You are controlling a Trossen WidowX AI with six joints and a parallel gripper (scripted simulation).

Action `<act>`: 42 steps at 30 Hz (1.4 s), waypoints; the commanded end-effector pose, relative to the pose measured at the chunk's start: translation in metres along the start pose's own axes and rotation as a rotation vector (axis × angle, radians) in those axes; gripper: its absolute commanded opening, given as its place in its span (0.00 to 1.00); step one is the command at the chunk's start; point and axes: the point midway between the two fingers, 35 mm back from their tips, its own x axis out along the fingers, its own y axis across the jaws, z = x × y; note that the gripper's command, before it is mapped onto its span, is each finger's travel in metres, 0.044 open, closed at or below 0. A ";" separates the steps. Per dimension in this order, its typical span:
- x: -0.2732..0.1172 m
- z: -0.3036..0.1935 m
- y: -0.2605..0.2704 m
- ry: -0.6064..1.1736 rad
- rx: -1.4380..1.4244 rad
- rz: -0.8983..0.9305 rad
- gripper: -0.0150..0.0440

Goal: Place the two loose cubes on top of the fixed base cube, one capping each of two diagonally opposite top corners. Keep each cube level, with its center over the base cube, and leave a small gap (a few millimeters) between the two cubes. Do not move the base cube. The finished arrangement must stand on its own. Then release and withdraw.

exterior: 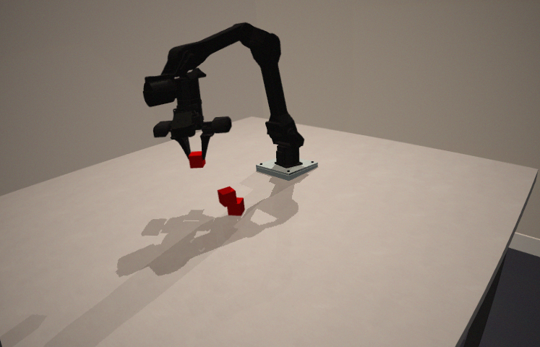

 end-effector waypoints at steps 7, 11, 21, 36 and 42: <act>0.001 0.018 0.027 -0.008 0.230 0.003 0.43; 0.001 0.024 0.038 -0.008 0.321 0.004 0.43; 0.004 0.038 0.066 -0.007 0.549 0.009 0.43; 0.007 0.052 0.109 -0.003 0.892 0.015 0.43; 0.008 0.053 0.113 -0.002 0.926 0.016 0.43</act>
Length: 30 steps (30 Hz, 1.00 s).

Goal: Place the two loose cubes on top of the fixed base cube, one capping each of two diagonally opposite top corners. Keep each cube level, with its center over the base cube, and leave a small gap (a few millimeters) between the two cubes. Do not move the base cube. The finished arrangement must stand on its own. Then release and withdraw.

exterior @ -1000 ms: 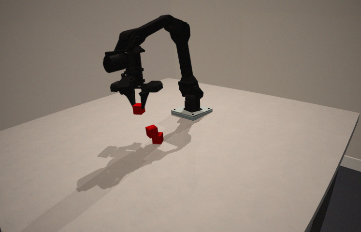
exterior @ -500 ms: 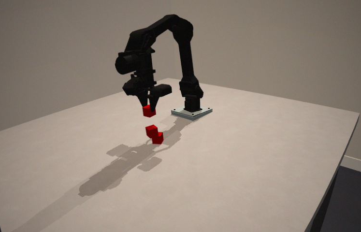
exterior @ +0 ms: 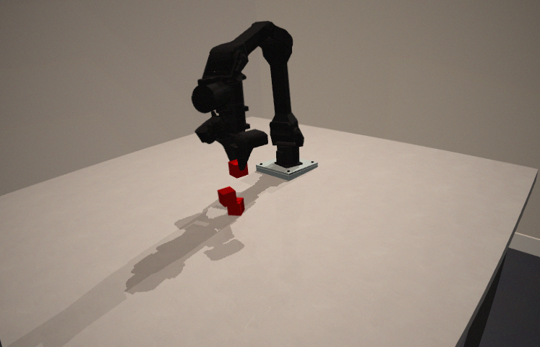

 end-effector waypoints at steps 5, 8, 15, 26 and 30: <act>0.010 -0.001 0.001 0.008 0.052 0.013 0.43; 0.020 -0.001 0.000 0.017 0.076 0.021 0.43; 0.030 -0.002 -0.001 0.028 0.103 0.030 0.43; 0.033 -0.001 -0.001 0.025 0.096 0.028 0.43; 0.040 -0.001 0.000 0.017 0.078 0.021 0.43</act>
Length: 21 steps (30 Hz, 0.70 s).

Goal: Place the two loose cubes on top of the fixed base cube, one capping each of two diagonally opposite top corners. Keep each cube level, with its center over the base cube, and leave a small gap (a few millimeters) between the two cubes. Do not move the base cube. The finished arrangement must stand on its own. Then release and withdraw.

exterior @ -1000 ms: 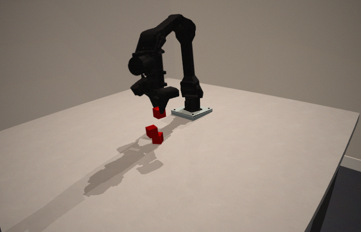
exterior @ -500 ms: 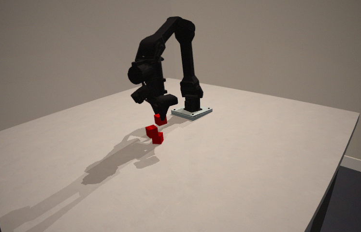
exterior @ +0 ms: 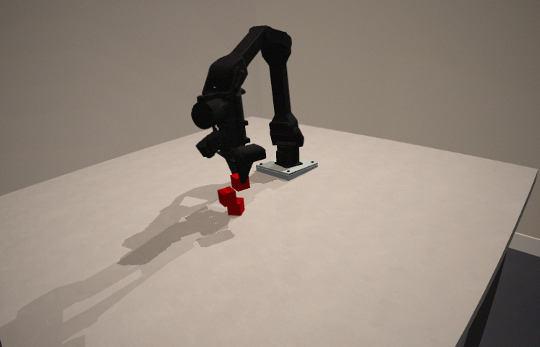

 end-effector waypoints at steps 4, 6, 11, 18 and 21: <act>0.014 -0.001 0.000 -0.008 -0.033 -0.016 0.43; 0.017 0.000 0.000 -0.012 -0.042 -0.019 0.43; 0.025 -0.001 0.000 -0.020 -0.062 -0.026 0.43; 0.026 -0.001 0.000 -0.020 -0.063 -0.026 0.43; 0.026 -0.001 0.000 -0.020 -0.063 -0.026 0.43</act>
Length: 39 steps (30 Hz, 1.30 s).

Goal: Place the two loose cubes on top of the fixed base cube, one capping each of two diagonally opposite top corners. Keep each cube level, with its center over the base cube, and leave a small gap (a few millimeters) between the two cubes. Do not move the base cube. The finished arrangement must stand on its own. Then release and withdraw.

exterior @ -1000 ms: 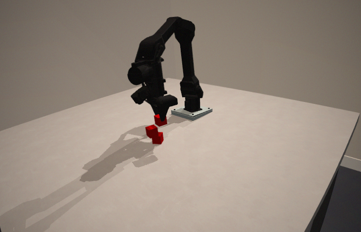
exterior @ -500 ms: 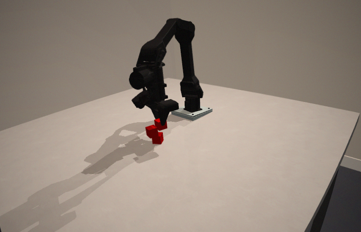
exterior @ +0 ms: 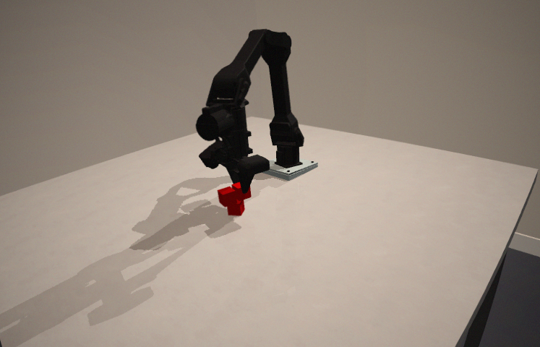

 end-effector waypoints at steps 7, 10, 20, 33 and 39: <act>0.002 0.000 0.000 -0.002 -0.013 -0.003 0.43; 0.002 0.000 0.000 -0.002 -0.013 -0.003 0.43; 0.002 0.000 0.000 -0.002 -0.013 -0.003 0.57; -0.011 0.000 0.000 0.000 -0.007 0.000 0.60; -0.019 0.000 0.000 0.000 -0.007 0.000 0.60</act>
